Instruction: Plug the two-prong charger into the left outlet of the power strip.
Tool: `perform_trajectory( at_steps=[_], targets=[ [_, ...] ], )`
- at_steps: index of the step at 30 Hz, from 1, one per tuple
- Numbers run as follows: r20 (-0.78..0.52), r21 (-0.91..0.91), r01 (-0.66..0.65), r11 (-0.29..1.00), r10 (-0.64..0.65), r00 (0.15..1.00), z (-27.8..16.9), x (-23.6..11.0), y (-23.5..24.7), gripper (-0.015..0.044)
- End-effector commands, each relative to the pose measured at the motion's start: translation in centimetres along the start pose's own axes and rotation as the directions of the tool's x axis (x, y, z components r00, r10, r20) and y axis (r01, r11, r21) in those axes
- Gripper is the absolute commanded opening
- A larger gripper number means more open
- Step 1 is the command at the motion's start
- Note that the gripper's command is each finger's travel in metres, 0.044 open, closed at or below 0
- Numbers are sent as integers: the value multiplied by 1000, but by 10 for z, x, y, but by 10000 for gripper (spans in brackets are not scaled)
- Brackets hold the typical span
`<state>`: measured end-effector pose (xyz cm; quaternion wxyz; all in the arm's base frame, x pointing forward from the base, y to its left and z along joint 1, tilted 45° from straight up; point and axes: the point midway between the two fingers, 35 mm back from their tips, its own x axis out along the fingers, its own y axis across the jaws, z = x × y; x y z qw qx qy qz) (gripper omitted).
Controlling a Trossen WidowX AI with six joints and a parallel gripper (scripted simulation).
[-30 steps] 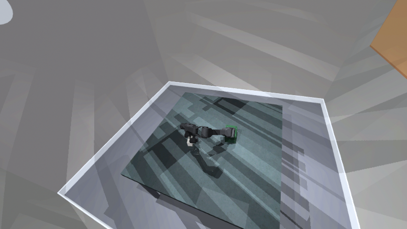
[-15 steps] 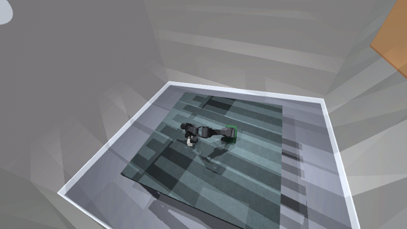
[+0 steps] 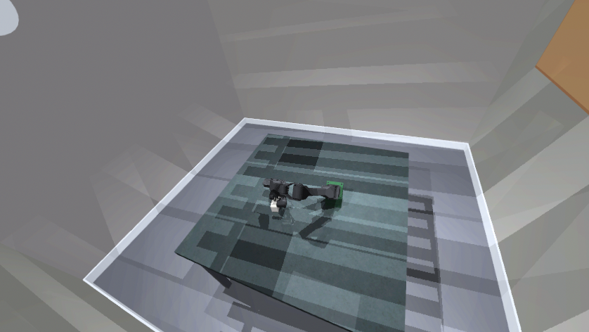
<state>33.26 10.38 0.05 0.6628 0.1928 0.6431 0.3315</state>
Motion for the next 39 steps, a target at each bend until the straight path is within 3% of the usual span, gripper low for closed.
perform_trajectory(
  at_steps=[1,39],
  targets=[
    [2,-4,-5,1000,5,1000,-5,0,1,440],
    [0,-2,-5,1000,5,1000,-46,3,0,440]
  ],
)
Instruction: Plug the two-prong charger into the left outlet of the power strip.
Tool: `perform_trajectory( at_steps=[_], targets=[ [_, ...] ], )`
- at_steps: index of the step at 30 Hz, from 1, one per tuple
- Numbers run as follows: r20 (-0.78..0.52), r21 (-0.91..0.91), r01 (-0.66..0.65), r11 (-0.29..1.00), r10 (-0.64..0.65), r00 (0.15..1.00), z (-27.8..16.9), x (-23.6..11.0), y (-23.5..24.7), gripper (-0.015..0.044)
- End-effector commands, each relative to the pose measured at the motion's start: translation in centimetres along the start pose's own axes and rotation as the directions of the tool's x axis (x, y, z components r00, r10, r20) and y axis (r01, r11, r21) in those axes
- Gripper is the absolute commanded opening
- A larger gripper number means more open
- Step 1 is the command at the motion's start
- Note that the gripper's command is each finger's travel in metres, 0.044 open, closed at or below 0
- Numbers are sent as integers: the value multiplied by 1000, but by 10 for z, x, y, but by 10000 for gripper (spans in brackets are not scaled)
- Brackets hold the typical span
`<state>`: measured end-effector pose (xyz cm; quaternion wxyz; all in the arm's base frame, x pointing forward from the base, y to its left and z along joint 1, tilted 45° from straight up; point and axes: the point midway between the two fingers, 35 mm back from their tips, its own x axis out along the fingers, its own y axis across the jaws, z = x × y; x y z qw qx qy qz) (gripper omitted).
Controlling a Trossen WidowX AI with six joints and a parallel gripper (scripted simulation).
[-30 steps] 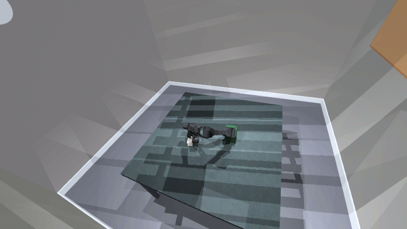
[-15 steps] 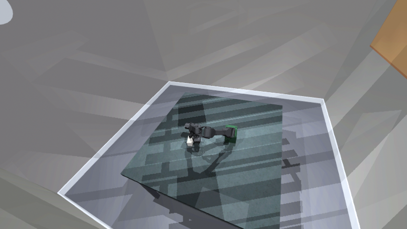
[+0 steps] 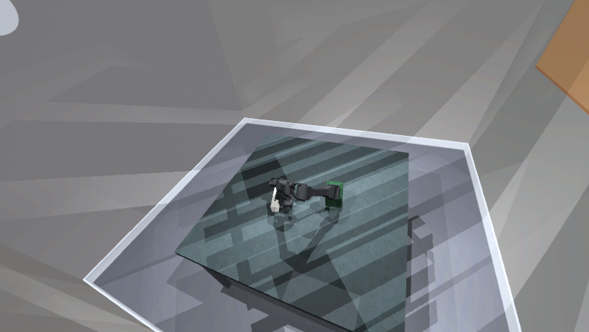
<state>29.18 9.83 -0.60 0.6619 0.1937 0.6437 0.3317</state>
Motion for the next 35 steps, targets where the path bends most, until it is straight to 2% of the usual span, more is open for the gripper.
perform_trajectory(
  at_steps=[1,5,9,12,14,35],
  targets=[
    [1,-4,-3,1000,3,1000,-5,0,1,440],
    [45,12,7,1000,-8,999,-1,-5,-1,440],
    [298,78,21,997,-44,954,7,-37,-3,440],
    [481,118,2,993,-59,875,9,-64,-2,440],
    [555,130,-12,991,-62,830,9,-77,-1,440],
    [564,131,-14,991,-63,824,8,-78,-1,440]
  ],
)
